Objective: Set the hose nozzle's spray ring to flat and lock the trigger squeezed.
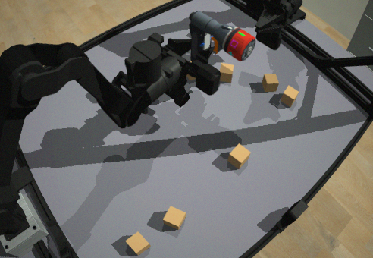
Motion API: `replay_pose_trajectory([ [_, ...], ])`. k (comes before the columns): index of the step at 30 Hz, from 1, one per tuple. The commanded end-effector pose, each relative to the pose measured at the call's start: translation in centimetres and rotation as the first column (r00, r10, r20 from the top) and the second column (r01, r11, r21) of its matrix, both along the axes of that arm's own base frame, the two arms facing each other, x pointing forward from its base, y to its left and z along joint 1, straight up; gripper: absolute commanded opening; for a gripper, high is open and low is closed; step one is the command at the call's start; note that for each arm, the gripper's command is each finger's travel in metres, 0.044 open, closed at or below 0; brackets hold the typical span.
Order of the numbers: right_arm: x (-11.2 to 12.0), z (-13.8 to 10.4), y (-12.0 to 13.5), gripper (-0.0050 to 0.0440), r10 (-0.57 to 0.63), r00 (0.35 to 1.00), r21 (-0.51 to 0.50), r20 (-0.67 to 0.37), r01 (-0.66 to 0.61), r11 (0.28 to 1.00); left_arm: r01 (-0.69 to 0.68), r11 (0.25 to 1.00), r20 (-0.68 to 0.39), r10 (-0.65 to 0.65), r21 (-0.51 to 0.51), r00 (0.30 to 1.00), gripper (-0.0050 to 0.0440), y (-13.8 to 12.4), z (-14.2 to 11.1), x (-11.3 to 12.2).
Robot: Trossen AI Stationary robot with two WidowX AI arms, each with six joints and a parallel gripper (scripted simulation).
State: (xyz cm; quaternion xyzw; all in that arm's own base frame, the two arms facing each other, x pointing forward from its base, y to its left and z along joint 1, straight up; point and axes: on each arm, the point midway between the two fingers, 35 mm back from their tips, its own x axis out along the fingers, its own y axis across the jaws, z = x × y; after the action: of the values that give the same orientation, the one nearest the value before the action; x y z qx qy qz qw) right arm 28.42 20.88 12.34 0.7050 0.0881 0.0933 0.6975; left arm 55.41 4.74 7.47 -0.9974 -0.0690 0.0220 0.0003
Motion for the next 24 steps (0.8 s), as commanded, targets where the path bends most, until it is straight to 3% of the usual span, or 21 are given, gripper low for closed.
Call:
replay_pose_trajectory([
  [1,0.00,-0.03,-0.02,0.0000,-0.001,1.000,0.000,0.000,0.001,1.000,0.003,1.000,0.018,-0.003,0.001,1.000,0.0000,-0.05,0.53,0.09],
  [13,0.00,-0.03,-0.02,0.0000,-0.001,1.000,0.000,0.000,0.001,1.000,0.003,1.000,0.018,-0.003,0.001,1.000,0.0000,-0.05,0.53,0.09],
  [22,0.00,-0.03,-0.03,0.0216,-0.001,1.000,0.000,0.000,0.001,1.000,0.003,1.000,0.018,-0.003,0.001,1.000,0.0000,-0.05,0.53,0.09],
  [24,0.00,-0.03,-0.03,0.0216,-0.001,1.000,0.000,0.000,0.001,1.000,0.003,1.000,0.018,-0.003,0.001,1.000,0.0000,-0.05,0.53,0.09],
])
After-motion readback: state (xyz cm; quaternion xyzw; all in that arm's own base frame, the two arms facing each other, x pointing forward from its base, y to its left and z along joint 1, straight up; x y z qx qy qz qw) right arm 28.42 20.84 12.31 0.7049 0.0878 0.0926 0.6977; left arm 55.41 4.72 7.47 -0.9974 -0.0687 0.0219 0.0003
